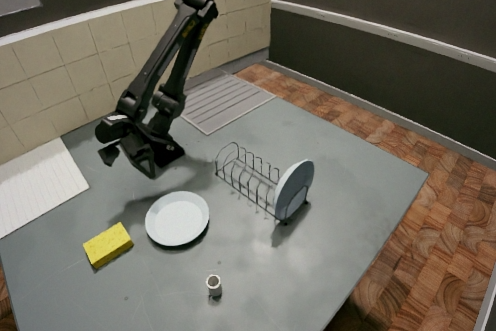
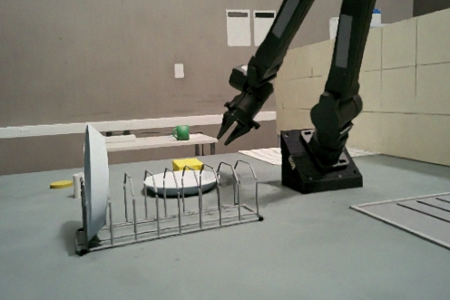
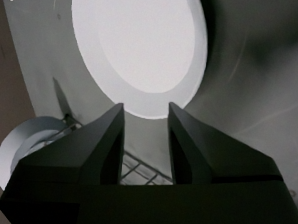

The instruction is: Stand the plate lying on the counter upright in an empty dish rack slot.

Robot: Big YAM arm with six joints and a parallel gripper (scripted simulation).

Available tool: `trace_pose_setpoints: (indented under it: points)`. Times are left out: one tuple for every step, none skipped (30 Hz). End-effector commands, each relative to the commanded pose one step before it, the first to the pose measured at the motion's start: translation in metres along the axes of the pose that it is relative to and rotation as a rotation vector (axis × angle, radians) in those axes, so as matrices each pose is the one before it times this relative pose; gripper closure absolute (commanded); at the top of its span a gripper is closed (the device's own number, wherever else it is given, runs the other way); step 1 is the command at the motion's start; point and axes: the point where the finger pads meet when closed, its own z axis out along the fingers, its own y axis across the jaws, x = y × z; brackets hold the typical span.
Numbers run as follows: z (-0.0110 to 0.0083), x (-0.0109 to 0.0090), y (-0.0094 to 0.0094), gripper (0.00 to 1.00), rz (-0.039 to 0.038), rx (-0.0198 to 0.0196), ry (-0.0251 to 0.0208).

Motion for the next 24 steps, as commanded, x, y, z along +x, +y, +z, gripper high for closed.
trace_pose_setpoints:
  points:
    - [-0.00159, -0.00572, 0.00772, 0.74, -0.00127, -0.00705, -0.00437]
    - [0.0, 0.0, 0.0, 0.74, 0.0, 0.0, 0.0]
    - [0.0, 0.0, 0.0, 0.74, 0.0, 0.0, 0.0]
    - [0.0, 0.0, 0.0, 0.74, 0.0, 0.0, 0.0]
    - [0.0, 0.0, 0.0, 0.74, 0.0, 0.0, 0.0]
    - [0.0, 0.0, 0.0, 0.74, 0.0, 0.0, 0.0]
    - [0.0, 0.0, 0.0, 0.74, 0.0, 0.0, 0.0]
    - [0.0, 0.0, 0.0, 0.74, 0.0, 0.0, 0.0]
    - [0.00003, 0.00001, -0.00004, 0.74, 0.00001, 0.00002, 0.00001]
    - [0.0, 0.0, 0.0, 0.74, 0.0, 0.0, 0.0]
    - [0.0, 0.0, 0.0, 0.74, 0.0, 0.0, 0.0]
    - [0.00017, 0.00007, -0.00025, 0.74, 0.00008, 0.0001, 0.00006]
    - [0.00045, 0.00018, -0.00064, 0.74, 0.00022, 0.00027, 0.00015]
    - [0.00083, 0.00034, -0.0012, 0.74, 0.0003, 0.0005, 0.00029]
    - [0.0013, 0.00055, -0.00189, 0.74, -0.00047, 0.00079, 0.00045]
    - [0.00162, 0.00203, -0.00333, 0.74, 0.00372, 0.00393, 0.00385]
    - [0.00136, 0.00193, -0.00219, 0.74, 0.00153, 0.00382, 0.00346]
    - [0.00107, 0.00009, 0.00014, 0.74, -0.00322, 0.00176, 0.00114]
    - [0.00028, -0.00151, 0.00147, 0.74, -0.00396, -0.00187, -0.00181]
    - [0.00061, -0.00057, 0.00006, 0.74, -0.00148, -0.00065, -0.00071]
    - [0.00119, 0.00166, -0.00294, 0.74, 0.00418, 0.00182, 0.00208]
    - [0.00129, 0.00166, -0.00304, 0.74, 0.0042, 0.00181, 0.0021]
    - [0.00107, 0.00003, -0.00101, 0.74, 0.00002, -0.00006, 0.00009]
    - [0.00118, 0.00004, -0.00113, 0.74, 0.00002, -0.00005, 0.00009]
